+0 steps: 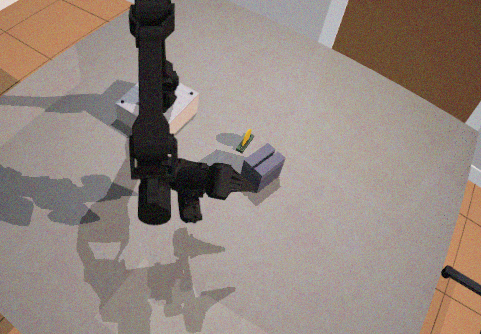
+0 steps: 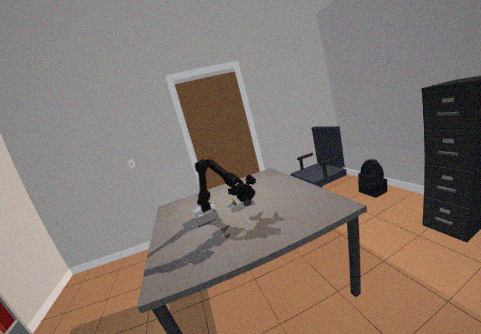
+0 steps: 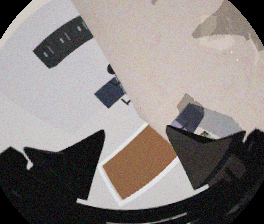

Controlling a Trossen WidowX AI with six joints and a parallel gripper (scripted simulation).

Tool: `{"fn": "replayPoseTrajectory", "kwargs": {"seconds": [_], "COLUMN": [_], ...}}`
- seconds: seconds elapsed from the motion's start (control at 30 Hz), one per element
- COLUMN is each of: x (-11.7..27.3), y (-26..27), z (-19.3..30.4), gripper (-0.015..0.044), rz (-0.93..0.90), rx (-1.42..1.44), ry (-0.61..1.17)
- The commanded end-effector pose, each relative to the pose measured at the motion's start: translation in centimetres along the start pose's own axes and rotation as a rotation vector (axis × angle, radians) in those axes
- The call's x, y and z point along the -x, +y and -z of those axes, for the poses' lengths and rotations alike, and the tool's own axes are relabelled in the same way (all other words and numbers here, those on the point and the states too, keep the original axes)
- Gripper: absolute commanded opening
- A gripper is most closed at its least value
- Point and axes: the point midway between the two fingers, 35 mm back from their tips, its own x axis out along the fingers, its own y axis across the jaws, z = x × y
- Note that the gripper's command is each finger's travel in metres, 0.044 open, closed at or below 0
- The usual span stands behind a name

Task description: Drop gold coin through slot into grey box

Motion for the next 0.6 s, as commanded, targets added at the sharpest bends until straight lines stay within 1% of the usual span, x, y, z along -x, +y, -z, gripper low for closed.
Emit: {"fn": "replayPoseTrajectory", "kwargs": {"seconds": [0.0, 0.07, 0.17, 0.27, 0.4, 0.57], "x": [-0.2, -1.9, -5.3, -7.8, -9.7, -10.4], "y": [-0.1, -0.8, -2.7, -4.9, -8.0, -11.5], "z": [0.1, 1.3, 4.2, 7.1, 10.9, 15.0], "gripper": [0.0374, 0.0321, 0.0242, 0.0164, 0.0161, 0.0161], "rz": [0.010, 0.091, 0.270, 0.437, 0.631, 0.826], "rx": [0.014, 0.129, 0.409, 0.703, 1.111, 1.633], "ry": [0.002, 0.018, 0.081, 0.180, 0.364, 0.677]}}
